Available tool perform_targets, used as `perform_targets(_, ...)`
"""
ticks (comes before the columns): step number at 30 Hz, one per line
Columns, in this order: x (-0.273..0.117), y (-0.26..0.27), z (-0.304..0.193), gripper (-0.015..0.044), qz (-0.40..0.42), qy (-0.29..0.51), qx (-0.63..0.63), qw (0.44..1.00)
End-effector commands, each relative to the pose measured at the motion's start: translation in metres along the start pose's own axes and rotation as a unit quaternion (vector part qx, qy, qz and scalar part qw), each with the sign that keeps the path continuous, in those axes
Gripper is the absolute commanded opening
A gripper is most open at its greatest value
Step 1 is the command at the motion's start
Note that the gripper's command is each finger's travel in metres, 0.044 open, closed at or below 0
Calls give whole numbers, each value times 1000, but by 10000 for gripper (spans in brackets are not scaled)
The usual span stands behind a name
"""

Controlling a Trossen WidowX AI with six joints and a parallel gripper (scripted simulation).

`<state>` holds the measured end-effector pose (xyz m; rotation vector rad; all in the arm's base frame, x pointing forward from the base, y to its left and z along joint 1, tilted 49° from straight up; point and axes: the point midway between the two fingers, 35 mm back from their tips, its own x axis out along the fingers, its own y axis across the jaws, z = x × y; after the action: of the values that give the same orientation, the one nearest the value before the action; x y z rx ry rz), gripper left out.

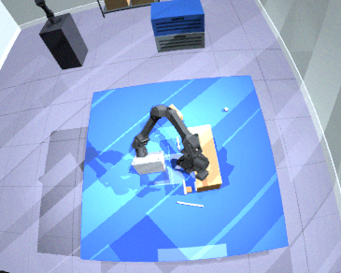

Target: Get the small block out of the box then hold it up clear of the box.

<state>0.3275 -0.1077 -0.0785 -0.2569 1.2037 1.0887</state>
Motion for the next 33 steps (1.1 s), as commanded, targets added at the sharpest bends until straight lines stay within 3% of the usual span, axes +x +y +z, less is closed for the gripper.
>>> perform_targets(1, -1, -5, -13, 285, 21, -44, 395, 917)
perform_targets(5, -1, -6, -20, 285, 43, -58, 558, 827)
perform_targets(16, -1, -9, -32, 285, 92, -64, 808, 579)
perform_targets(33, -1, -13, -50, 285, 171, -22, 982, 74)
